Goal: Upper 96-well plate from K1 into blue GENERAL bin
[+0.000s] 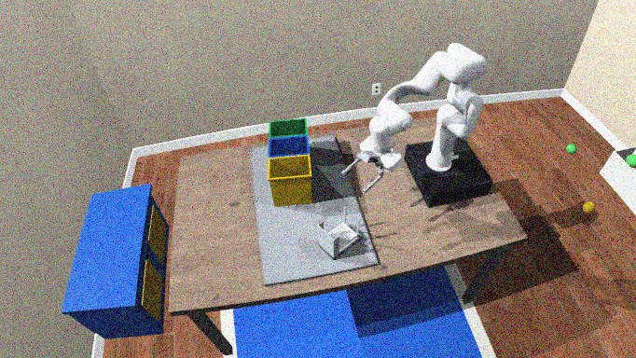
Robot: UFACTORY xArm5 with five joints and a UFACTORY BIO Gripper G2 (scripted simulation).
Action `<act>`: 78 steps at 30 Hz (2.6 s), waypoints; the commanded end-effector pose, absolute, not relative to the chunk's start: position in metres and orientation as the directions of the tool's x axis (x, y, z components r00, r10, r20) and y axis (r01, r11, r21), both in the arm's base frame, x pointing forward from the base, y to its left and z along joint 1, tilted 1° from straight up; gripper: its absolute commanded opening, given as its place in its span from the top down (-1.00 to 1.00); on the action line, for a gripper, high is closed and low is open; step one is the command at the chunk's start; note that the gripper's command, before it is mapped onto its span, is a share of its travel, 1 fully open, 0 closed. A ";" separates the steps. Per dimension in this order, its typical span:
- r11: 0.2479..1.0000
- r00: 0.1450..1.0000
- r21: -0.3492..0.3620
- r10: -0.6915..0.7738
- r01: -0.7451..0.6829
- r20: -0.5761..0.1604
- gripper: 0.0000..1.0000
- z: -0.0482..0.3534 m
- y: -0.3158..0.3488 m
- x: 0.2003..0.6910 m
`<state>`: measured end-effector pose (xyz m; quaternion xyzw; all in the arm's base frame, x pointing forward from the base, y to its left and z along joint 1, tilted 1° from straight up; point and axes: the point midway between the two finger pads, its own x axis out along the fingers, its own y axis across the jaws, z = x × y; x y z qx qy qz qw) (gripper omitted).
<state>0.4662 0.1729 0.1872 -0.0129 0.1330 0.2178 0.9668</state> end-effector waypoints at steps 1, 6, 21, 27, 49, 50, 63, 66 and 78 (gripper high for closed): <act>0.932 0.907 0.029 0.358 -0.361 -0.222 0.25 0.189 0.155 0.479; 0.932 0.907 0.029 0.358 -0.361 -0.222 0.25 0.189 0.142 0.486; 0.985 0.979 0.008 0.170 -0.170 -0.115 0.25 0.193 0.075 0.514; 0.994 0.990 0.004 0.113 -0.113 -0.083 0.25 0.195 0.056 0.519; 1.000 1.000 0.008 -0.030 0.030 -0.004 0.25 0.201 -0.017 0.532; 1.000 1.000 0.008 -0.030 0.030 -0.004 0.25 0.201 -0.017 0.532; 0.995 0.995 0.009 0.104 -0.104 -0.003 0.25 0.198 0.002 0.532; 0.979 0.979 0.009 0.202 -0.202 -0.002 0.25 0.195 0.017 0.533; 0.888 0.888 0.009 0.459 -0.459 0.000 0.25 0.185 0.066 0.535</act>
